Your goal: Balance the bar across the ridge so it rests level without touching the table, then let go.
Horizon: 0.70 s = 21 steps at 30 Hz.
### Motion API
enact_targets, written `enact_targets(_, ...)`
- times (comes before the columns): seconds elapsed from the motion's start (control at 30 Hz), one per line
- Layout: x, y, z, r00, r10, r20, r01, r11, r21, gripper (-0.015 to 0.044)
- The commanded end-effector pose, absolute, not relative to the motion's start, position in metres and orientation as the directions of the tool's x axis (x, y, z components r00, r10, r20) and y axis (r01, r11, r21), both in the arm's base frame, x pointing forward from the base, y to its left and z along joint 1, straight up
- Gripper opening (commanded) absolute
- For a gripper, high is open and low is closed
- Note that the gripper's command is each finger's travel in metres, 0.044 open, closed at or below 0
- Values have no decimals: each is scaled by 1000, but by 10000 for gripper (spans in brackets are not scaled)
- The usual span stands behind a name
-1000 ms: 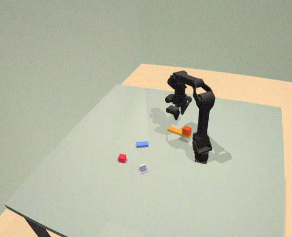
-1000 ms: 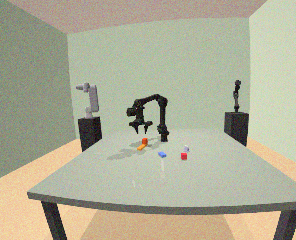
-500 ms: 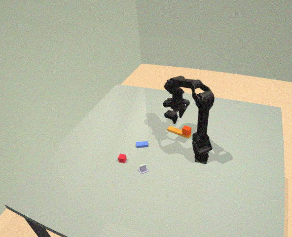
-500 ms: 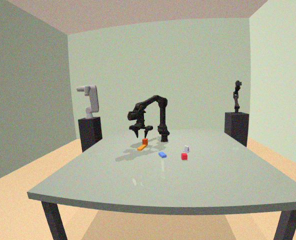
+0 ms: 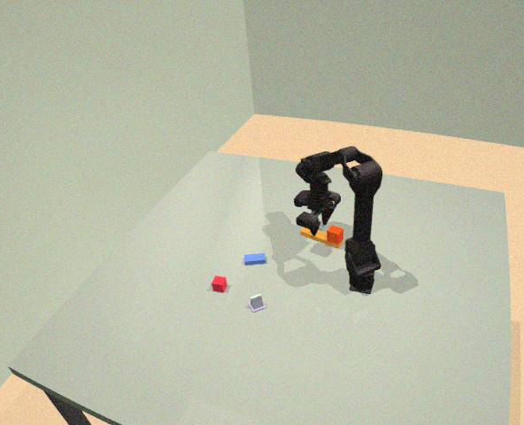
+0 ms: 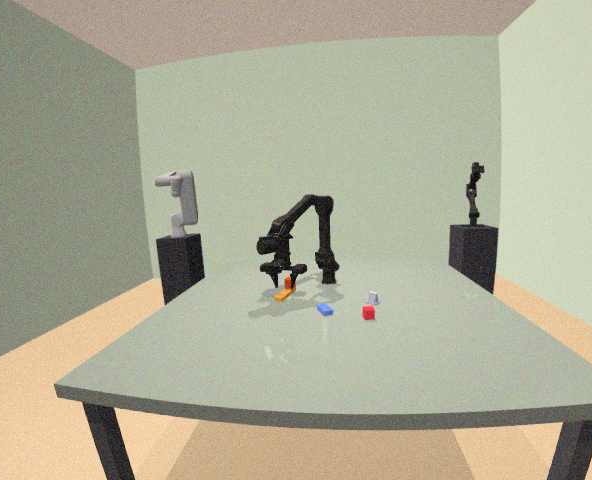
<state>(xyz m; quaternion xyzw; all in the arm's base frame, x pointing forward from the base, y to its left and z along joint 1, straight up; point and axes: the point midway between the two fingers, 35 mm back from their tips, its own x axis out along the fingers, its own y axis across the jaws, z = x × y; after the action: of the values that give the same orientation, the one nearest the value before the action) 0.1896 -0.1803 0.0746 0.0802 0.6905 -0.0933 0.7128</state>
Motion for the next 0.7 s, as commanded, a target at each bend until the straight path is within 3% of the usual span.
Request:
enact_targets(0.0, 188, -179, 68, 21, -20, -1000, 247, 969, -14, 315)
enact_targets(0.67, 188, -179, 47, 21, -20, -1000, 247, 969, -14, 315)
